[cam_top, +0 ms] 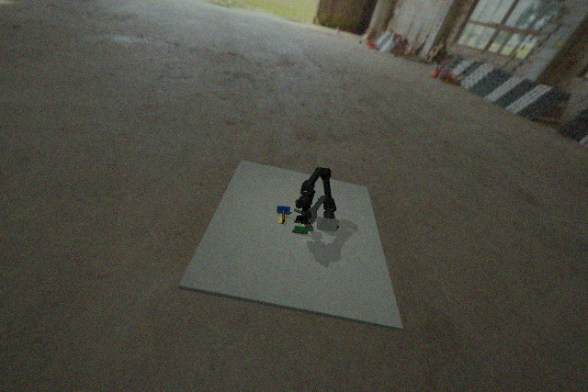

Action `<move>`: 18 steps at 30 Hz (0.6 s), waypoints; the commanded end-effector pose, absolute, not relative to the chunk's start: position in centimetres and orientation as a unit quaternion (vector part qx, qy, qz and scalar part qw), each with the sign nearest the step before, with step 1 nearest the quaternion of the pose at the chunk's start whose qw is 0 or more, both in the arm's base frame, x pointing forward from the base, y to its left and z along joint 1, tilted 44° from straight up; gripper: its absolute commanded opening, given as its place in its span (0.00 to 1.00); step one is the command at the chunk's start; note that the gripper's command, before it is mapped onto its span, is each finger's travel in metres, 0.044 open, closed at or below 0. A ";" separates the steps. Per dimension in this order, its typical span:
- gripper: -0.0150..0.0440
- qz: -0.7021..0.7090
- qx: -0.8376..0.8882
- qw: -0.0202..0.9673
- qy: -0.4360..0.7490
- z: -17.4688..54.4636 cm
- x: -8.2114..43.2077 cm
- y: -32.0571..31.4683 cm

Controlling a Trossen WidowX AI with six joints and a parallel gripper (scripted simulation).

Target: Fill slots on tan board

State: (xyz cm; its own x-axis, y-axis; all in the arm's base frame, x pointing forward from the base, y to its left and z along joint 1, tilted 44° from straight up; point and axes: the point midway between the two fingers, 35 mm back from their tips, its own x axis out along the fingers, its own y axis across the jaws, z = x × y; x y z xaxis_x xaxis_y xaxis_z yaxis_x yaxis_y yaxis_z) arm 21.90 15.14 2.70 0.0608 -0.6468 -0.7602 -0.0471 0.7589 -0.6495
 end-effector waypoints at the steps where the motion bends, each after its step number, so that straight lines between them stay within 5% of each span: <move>1: 0.57 -0.239 -0.271 0.670 0.649 1.6 18.0 15.1; 18: 0.57 -0.244 -0.273 0.669 0.646 -3.5 17.8 10.4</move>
State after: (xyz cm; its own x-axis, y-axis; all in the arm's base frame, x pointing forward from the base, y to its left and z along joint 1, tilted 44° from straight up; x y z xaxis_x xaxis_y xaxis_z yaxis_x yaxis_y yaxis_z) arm 17.50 10.61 -3.21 0.0344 -0.6831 -0.7295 -0.0237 0.7292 -0.6839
